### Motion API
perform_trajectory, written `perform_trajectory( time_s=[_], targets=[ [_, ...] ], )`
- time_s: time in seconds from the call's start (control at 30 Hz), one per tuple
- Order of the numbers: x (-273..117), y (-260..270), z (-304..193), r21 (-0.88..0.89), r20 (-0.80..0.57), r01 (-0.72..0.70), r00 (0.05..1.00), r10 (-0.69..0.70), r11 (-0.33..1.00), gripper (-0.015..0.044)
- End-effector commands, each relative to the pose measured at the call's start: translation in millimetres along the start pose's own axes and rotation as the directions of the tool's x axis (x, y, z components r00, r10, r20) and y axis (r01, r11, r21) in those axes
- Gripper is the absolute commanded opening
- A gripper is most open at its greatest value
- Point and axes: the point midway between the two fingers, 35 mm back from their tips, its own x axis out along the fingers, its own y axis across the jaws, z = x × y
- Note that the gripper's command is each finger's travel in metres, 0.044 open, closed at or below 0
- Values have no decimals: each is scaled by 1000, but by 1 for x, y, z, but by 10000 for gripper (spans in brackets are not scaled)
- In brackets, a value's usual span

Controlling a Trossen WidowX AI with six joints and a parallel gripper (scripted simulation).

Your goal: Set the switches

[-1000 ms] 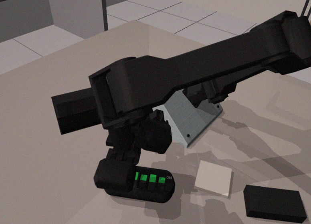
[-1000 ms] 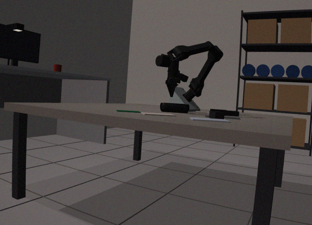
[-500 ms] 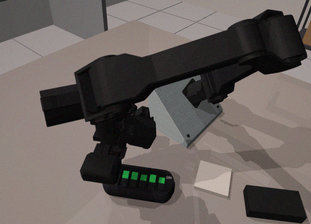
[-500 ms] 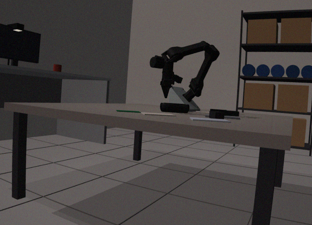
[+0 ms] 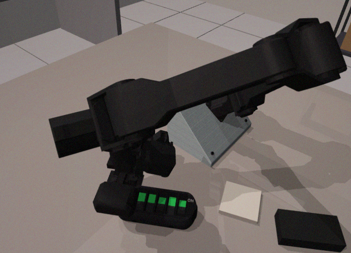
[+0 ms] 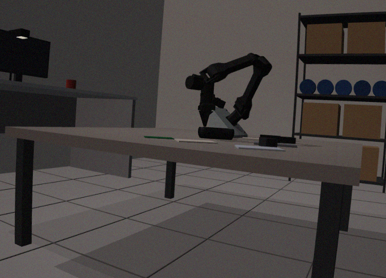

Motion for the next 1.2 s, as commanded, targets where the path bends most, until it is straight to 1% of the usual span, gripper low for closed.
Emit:
perform_trajectory(
  time_s=[0.0,0.17,0.63,0.7,0.8,1.0,1.17],
  targets=[
    [5,1,1,8,5,3,1000,-3,1000,0],
    [11,1,1,8,5,3,1000,-3,1000,0],
    [11,1,1,8,5,3,1000,-3,1000,0],
    [1,1,0,4,3,0,1000,0,1000,0],
    [-31,1,0,8,4,2,1000,-2,1000,0],
    [-33,1,2,9,4,2,1000,-2,1000,0],
    [-37,-7,39,27,6,2,1000,-2,1000,0]
  ],
)
